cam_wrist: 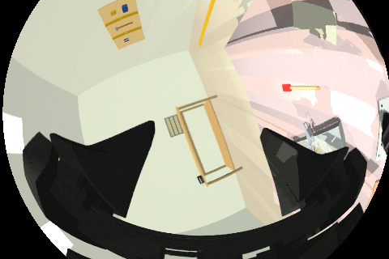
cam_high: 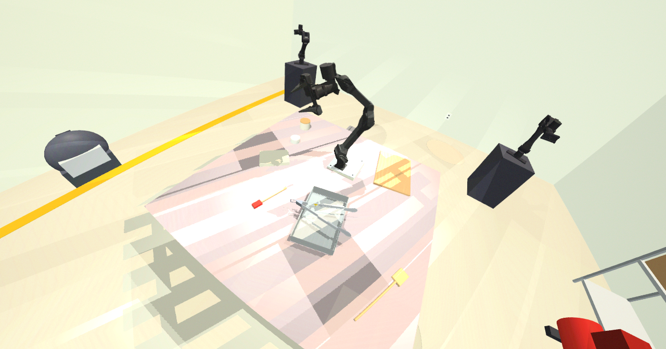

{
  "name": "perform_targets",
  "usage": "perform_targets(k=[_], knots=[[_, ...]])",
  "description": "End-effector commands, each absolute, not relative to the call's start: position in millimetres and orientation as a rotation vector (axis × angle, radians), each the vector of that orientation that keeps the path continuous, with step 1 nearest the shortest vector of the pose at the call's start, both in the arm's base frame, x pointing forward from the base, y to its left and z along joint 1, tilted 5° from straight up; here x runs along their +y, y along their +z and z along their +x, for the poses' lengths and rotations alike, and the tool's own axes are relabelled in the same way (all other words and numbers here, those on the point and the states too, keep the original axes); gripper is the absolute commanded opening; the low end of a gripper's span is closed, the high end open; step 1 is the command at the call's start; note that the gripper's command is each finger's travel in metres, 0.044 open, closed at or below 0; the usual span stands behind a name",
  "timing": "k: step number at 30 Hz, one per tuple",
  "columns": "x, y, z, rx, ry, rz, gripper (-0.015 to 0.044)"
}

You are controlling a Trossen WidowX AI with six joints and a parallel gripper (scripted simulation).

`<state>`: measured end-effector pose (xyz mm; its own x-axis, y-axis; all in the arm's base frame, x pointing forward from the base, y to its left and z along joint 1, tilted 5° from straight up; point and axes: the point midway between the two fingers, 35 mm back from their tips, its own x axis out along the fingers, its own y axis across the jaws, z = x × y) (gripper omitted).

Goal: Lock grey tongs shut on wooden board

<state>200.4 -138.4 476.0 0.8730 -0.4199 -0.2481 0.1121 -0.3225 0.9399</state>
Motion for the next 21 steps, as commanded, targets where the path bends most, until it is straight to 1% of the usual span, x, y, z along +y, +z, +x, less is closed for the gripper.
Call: perform_targets(k=[1, 6, 13, 17, 21], knots=[[-133, 441, 249, -0.004, -0.579, 1.836, 0.0440], [-117, 396, 300, 0.243, -0.662, 1.810, 0.0440], [-62, 320, 361, 0.627, -0.761, 1.645, 0.0440], [-24, 274, 382, 0.823, -0.846, 1.514, 0.0440], [18, 229, 393, 0.997, -0.917, 1.342, 0.0440]])
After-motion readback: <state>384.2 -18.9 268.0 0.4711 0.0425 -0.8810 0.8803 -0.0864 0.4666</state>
